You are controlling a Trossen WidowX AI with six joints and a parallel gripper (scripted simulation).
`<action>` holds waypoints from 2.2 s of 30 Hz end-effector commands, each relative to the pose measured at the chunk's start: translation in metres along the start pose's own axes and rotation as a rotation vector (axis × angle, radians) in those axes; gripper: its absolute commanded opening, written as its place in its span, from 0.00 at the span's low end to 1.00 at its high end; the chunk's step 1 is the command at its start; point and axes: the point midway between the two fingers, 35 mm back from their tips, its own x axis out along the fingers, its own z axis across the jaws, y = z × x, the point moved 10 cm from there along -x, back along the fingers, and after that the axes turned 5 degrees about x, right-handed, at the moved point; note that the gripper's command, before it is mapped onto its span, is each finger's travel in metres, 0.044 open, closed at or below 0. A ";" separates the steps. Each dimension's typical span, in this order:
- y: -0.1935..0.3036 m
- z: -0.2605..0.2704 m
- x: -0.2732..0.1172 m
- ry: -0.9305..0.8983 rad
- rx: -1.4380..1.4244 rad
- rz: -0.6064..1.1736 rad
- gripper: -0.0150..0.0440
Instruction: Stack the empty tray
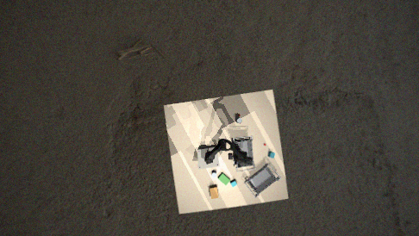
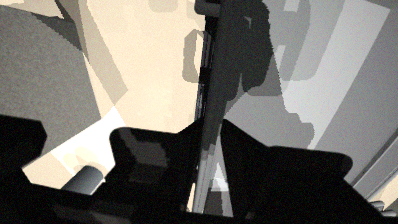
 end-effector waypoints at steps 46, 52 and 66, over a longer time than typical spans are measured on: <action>-0.001 0.005 0.016 -0.029 0.005 0.002 0.25; -0.001 0.005 0.016 -0.029 0.005 0.002 0.25; -0.001 0.005 0.016 -0.029 0.005 0.002 0.25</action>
